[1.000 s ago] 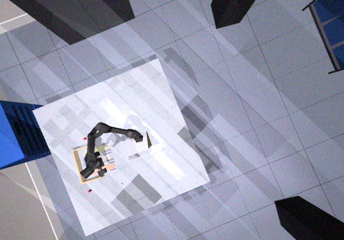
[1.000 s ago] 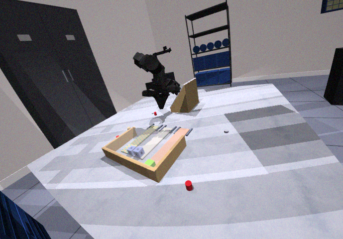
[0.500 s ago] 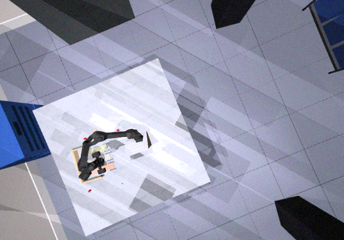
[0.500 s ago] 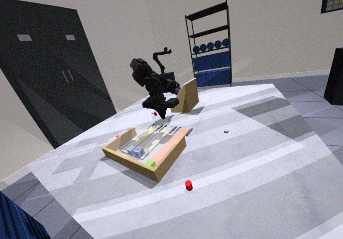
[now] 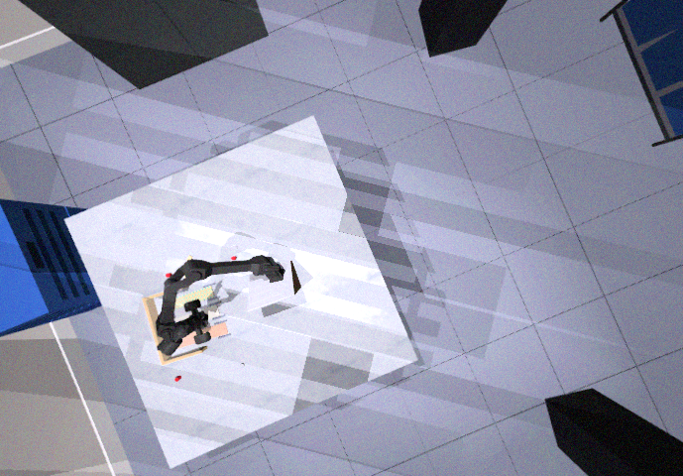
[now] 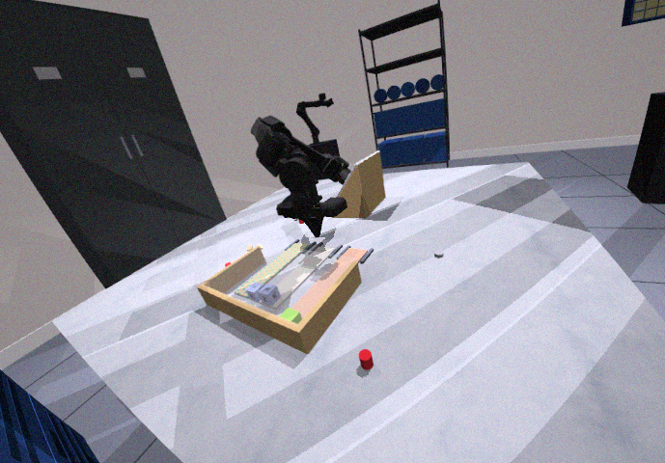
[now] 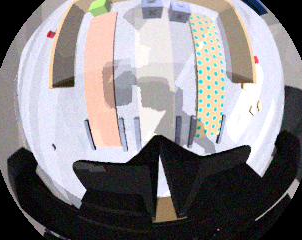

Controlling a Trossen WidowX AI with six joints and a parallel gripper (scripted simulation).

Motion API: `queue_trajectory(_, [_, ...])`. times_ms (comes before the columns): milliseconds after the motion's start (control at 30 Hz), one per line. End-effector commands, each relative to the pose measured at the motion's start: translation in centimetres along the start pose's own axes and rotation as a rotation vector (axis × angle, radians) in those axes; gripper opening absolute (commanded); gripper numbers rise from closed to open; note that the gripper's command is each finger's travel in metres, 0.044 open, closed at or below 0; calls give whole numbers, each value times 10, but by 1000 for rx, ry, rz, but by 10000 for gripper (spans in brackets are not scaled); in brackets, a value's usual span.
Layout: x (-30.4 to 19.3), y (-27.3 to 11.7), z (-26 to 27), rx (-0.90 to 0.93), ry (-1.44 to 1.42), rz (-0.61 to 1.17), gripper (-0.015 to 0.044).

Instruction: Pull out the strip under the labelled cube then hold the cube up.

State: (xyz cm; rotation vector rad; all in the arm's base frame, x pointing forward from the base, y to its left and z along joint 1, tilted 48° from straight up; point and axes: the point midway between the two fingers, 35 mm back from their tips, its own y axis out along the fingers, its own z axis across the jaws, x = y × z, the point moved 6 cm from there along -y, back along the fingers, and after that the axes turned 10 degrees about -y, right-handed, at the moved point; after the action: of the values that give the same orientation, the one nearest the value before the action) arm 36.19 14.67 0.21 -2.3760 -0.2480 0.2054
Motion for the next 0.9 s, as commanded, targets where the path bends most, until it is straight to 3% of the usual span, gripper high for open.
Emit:
queue_trajectory(0, [-1,8,0,-6,-8,1,0])
queue_trajectory(867, [-3,51,-3,-10,-8,2,0])
